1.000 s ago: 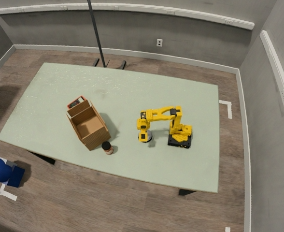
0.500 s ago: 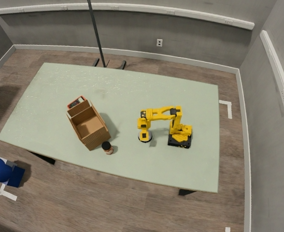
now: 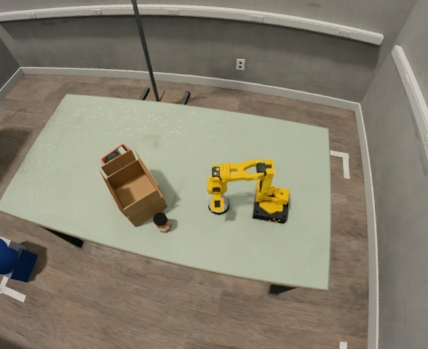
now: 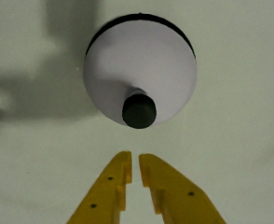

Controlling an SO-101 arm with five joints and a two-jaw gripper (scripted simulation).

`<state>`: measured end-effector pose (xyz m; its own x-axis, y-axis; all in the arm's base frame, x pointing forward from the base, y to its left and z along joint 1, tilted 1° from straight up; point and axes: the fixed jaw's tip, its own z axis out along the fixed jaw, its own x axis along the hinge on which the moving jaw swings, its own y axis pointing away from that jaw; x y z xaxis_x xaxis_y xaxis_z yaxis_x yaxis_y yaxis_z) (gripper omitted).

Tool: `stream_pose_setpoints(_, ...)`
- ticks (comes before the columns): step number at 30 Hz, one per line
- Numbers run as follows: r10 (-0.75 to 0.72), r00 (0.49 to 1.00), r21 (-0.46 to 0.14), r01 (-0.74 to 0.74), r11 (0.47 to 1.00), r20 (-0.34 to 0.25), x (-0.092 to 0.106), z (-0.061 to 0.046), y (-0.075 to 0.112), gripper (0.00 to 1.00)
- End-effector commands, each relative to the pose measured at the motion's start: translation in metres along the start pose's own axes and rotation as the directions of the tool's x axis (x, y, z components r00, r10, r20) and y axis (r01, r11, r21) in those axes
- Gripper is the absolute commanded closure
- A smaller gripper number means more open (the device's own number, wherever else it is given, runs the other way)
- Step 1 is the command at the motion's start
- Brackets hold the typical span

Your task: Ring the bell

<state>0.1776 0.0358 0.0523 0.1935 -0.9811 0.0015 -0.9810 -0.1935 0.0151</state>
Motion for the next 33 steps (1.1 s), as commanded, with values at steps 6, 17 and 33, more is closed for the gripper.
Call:
stream_pose_setpoints(6, 0.001, 1.0, 0.042, -0.001, 0.999, 0.001, 0.003, -0.008, -0.004, 1.0)
stream_pose_setpoints(17, 0.001, 1.0, 0.042, -0.001, 0.999, 0.001, 0.003, -0.008, -0.005, 1.0)
stream_pose_setpoints(33, 0.001, 1.0, 0.042, -0.001, 0.999, 0.001, 0.003, 0.005, -0.006, 1.0)
